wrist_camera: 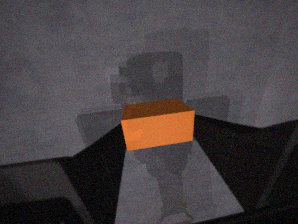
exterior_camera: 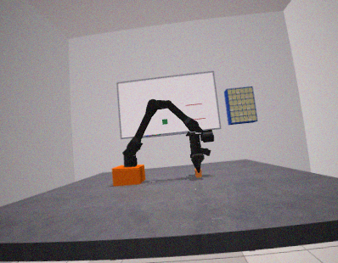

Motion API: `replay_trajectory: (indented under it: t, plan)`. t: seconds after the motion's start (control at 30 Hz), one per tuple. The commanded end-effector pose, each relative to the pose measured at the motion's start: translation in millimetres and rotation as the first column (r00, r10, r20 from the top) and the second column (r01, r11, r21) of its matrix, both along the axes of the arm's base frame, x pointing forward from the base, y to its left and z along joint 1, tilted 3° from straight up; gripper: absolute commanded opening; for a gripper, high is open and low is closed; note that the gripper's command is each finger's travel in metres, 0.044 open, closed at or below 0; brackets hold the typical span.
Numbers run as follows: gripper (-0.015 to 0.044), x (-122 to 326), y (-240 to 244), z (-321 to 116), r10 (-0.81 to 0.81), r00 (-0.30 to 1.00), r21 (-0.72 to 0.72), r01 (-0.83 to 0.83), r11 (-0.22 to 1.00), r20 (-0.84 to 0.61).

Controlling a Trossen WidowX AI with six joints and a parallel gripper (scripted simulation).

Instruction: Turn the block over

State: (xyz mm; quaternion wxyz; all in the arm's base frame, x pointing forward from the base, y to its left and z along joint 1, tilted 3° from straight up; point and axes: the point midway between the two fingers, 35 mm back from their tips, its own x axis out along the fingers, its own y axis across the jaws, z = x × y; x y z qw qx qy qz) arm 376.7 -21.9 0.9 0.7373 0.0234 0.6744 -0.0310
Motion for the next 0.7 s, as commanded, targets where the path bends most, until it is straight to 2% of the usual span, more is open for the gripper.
replay_trajectory:
  t: [0.0, 0.1, 0.37, 0.67]
  plan:
    - [0.0064, -1, 0, 10, -0.002, 1.0, 0.002, 0.002, 1.0, -0.001]
    - [0.0, -2, 1, 28, -0.002, 1.0, 0.002, 0.002, 1.0, -0.001]
    - [0.0, -2, 1, 28, -0.002, 1.0, 0.001, 0.002, 1.0, 0.009]
    - [0.0, 1, 0, 20, 0.0, 0.99, -0.01, 0.001, 1.0, 0.144]
